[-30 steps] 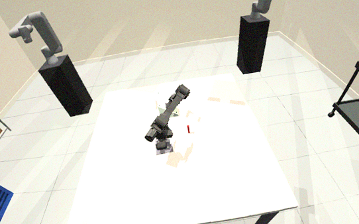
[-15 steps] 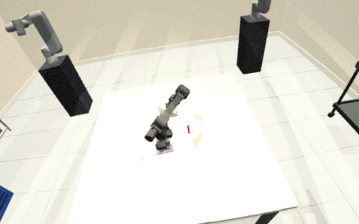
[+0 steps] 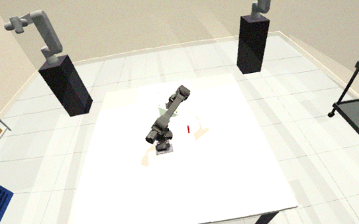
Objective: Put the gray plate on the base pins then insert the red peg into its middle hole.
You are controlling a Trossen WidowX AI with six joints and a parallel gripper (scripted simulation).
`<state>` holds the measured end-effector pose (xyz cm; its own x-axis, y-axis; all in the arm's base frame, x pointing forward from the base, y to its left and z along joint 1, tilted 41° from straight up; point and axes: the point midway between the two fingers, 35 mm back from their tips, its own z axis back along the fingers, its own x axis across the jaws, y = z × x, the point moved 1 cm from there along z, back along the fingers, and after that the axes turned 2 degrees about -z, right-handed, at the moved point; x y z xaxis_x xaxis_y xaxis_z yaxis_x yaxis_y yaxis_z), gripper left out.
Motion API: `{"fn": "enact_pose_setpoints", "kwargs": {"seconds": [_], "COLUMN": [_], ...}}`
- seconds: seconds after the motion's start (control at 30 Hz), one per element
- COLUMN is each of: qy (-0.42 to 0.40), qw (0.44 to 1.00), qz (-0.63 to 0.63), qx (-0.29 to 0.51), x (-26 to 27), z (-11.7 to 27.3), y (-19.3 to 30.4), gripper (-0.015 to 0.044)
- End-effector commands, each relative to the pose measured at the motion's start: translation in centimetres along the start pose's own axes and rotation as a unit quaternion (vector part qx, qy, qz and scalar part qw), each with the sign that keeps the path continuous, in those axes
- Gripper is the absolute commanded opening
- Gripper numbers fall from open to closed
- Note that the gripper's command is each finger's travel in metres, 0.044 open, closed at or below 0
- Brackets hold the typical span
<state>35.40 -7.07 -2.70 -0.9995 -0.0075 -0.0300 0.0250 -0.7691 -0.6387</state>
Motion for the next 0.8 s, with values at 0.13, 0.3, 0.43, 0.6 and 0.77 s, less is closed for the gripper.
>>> {"fn": "enact_pose_setpoints", "kwargs": {"seconds": [0.13, 0.3, 0.43, 0.6, 0.77], "qy": [0.000, 0.000, 0.000, 0.000, 0.000], "qw": [1.000, 1.000, 1.000, 1.000, 1.000], "qz": [-0.002, -0.002, -0.002, -0.002, -0.002], "qx": [-0.002, -0.002, -0.003, -0.003, -0.003], "x": [0.0, 0.1, 0.1, 0.1, 0.1], "z": [-1.0, -1.9, -2.5, -2.6, -2.6], "y": [0.0, -0.1, -0.1, -0.1, -0.1], "gripper": [0.0000, 0.0000, 0.0000, 0.0000, 0.0000]}}
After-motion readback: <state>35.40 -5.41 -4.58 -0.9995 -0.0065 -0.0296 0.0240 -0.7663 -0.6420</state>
